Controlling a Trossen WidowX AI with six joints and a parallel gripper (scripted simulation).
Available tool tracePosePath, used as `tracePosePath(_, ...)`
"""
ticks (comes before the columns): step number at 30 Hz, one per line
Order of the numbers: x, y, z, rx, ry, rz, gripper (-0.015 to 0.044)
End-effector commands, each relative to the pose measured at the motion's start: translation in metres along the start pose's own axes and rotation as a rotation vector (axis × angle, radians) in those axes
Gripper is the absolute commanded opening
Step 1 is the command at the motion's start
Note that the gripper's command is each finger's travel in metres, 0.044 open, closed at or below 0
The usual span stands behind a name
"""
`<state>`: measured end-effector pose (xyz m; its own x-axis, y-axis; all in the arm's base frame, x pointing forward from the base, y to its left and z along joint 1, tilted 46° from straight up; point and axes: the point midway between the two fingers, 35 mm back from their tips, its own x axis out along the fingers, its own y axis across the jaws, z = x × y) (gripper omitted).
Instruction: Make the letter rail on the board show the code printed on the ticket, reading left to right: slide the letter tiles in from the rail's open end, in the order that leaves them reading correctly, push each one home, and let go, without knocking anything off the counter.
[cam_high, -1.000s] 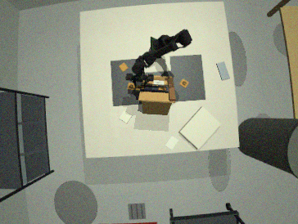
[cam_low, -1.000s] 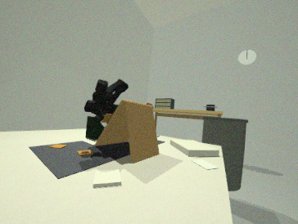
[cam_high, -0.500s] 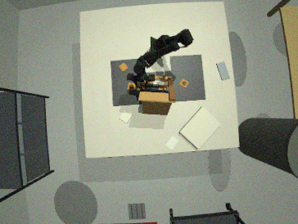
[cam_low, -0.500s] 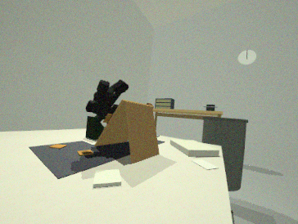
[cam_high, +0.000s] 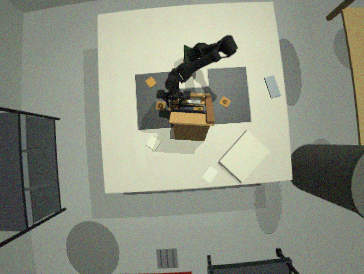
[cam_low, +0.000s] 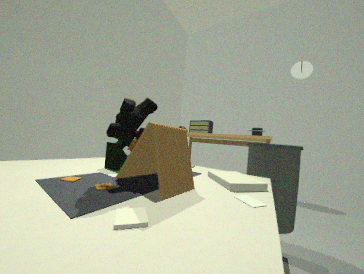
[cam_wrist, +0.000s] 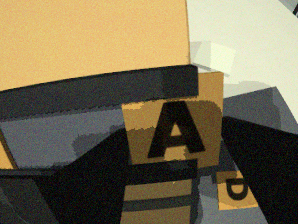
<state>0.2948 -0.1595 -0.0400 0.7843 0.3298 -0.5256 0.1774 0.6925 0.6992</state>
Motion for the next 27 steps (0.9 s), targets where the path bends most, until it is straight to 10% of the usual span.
tracePosePath(1,0.000,0.002,-0.003,0.007,0.004,-0.006,0.0000)
tracePosePath(27,0.000,0.014,-0.001,0.008,0.004,-0.005,0.0000)
